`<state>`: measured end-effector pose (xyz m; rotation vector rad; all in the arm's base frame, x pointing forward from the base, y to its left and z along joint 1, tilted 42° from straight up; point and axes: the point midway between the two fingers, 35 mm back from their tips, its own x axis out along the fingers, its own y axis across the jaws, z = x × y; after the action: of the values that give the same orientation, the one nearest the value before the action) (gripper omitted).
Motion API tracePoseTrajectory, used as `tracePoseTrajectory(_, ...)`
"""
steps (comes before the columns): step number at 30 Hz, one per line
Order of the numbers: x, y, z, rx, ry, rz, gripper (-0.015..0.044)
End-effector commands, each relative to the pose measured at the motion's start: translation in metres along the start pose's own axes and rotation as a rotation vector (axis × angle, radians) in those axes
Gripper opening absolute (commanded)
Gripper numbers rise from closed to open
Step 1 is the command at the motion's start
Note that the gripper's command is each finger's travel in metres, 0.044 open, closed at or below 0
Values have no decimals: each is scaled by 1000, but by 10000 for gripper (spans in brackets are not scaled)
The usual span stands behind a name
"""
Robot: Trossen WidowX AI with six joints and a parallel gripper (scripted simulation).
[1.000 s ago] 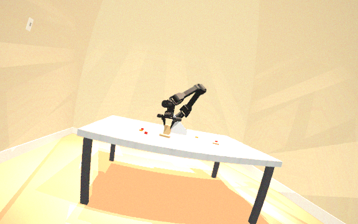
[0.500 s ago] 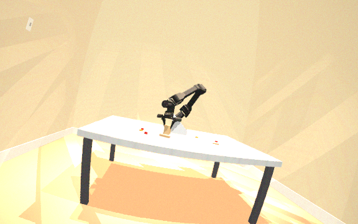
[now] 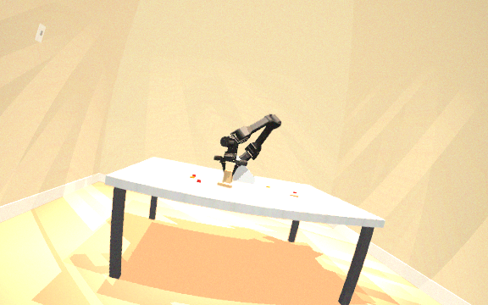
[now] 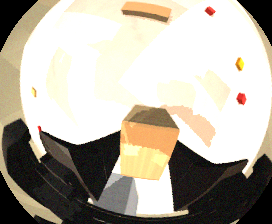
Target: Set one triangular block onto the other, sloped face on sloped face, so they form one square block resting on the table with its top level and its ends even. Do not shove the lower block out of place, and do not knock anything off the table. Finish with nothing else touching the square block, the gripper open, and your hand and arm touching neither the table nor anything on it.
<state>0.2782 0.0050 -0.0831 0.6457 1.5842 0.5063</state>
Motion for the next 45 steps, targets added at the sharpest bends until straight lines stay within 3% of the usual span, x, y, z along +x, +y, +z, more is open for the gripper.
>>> tracePoseTrajectory(1,0,0,0,0,0,0,26)
tracePoseTrajectory(17,0,0,0,0,0,0,440)
tracePoseTrajectory(25,-3,0,1,0,0,-1,440)
tracePoseTrajectory(33,-108,-1,1,1,0,-4,440)
tracePoseTrajectory(45,-106,-3,4,5,-22,-5,440)
